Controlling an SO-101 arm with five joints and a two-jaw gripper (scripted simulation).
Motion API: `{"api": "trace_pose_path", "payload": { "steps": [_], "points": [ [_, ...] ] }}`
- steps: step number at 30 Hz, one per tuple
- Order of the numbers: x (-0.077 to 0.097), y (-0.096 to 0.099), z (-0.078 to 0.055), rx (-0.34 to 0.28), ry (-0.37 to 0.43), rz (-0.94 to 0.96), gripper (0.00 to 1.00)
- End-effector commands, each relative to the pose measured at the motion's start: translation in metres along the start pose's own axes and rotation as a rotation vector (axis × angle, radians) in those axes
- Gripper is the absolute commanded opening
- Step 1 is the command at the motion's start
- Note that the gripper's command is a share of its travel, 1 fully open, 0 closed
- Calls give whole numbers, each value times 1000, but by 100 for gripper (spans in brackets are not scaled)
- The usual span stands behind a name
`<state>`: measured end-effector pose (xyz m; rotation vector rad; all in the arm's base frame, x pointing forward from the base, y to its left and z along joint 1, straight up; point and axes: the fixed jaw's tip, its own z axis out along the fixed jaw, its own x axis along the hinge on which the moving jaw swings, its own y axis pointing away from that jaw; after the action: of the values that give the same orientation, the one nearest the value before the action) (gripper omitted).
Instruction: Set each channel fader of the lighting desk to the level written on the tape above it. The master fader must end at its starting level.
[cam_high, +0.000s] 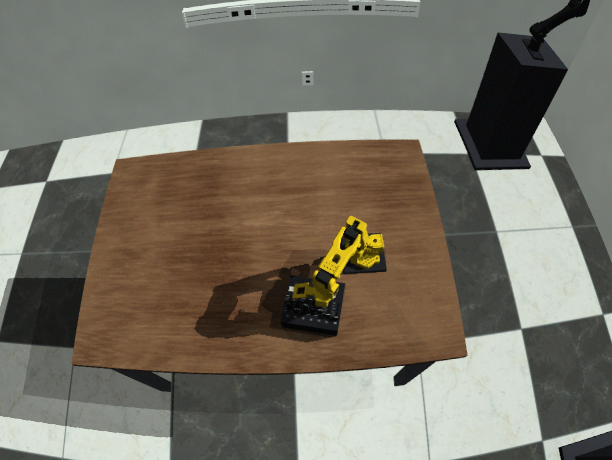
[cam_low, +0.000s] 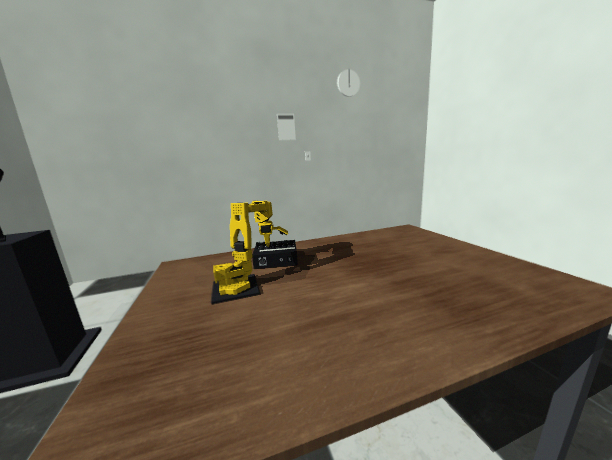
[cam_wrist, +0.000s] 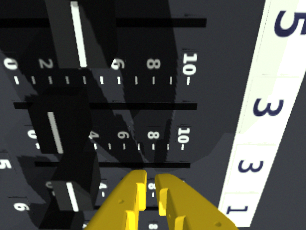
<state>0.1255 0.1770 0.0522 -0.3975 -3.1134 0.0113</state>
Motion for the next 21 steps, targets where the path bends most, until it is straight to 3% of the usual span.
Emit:
{"api": "trace_pose_path", "payload": {
  "steps": [1,21],
  "points": [
    [0,-1,0,-8,-2,-1,0],
    [-2,0,-1,-8,-2,-1,0]
  ]
}}
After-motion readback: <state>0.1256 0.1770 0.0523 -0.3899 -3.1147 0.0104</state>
